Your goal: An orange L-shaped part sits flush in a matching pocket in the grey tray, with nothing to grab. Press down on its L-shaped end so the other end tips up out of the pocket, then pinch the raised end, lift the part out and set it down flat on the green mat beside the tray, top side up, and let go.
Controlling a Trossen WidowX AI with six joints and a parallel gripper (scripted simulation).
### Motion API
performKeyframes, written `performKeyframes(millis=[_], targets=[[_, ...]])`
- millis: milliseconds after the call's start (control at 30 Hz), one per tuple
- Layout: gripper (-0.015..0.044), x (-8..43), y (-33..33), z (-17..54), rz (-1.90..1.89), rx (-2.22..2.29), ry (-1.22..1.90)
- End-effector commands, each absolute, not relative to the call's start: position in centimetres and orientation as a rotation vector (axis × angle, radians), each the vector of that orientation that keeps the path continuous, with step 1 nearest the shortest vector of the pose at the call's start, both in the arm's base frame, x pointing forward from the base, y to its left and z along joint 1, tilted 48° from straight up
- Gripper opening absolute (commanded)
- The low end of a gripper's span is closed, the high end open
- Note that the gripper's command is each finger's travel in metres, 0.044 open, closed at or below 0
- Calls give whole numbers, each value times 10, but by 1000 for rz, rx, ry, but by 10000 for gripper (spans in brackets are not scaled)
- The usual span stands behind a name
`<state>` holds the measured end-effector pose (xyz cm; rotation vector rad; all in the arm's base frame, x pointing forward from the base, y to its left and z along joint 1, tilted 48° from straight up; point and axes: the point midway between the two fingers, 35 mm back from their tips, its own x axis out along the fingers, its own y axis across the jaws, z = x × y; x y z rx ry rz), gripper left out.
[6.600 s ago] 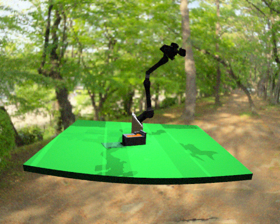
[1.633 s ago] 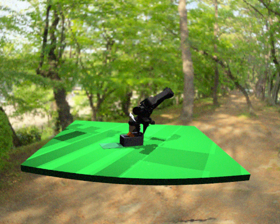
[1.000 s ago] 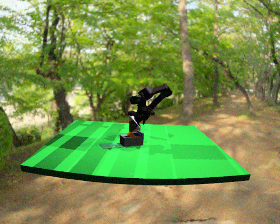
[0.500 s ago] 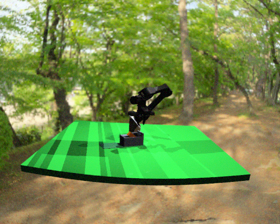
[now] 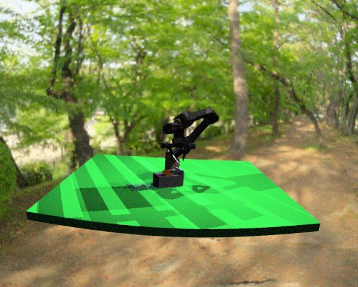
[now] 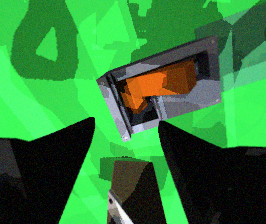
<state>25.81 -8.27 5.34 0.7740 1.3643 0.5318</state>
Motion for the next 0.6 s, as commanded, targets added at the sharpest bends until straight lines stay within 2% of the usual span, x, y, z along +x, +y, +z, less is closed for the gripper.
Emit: performKeyframes(millis=[0, 267, 567], targets=[[280, 269, -102, 42, 223, 1111, 1493], [280, 283, -127, 18, -352, 1670, 1612], [280, 283, -128, 17, -366, 1682, 1613]])
